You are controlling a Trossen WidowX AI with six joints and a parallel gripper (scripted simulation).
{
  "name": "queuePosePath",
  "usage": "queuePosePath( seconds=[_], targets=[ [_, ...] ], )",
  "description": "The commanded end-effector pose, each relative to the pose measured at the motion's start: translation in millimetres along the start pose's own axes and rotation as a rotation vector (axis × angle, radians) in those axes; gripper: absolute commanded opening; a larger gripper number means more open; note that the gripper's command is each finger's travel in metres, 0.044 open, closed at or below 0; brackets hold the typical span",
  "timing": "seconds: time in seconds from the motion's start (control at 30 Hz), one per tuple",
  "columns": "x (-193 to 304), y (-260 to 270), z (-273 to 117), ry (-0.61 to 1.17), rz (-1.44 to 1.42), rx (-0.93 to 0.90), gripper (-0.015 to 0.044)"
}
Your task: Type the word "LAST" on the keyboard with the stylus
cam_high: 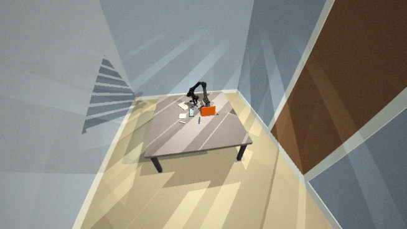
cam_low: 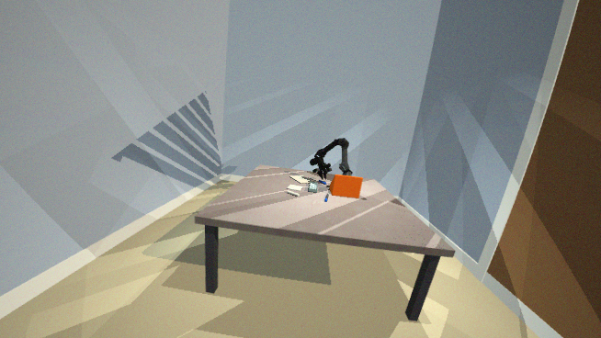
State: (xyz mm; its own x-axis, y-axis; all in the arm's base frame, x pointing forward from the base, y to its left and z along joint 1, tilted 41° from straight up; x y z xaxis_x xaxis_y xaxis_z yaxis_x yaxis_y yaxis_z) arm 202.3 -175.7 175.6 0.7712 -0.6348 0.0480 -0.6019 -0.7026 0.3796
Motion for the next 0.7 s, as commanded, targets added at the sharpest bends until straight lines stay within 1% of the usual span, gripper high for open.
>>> queuePosePath(
  seconds=[0.0,0.67],
  targets=[
    [0.6,-1.1,4.5,-0.009,-0.01,0.003,0.015],
    [7.1,-0.2,16.2,-0.008,-0.01,0.003,0.015]
  ],
)
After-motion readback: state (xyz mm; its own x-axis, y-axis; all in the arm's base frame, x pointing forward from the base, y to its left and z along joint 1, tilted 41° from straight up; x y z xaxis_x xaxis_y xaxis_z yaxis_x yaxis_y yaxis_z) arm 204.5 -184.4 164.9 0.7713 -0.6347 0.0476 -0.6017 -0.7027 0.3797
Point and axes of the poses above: the point midway between the two fingers, 35 mm back from their tips, its own z axis out along the fingers, its own y axis across the jaws, x = y × z, the point moved 5 cm from there along -z, back along the fingers, and after that the axes turned 12 degrees about -z, right-handed, at the moved point
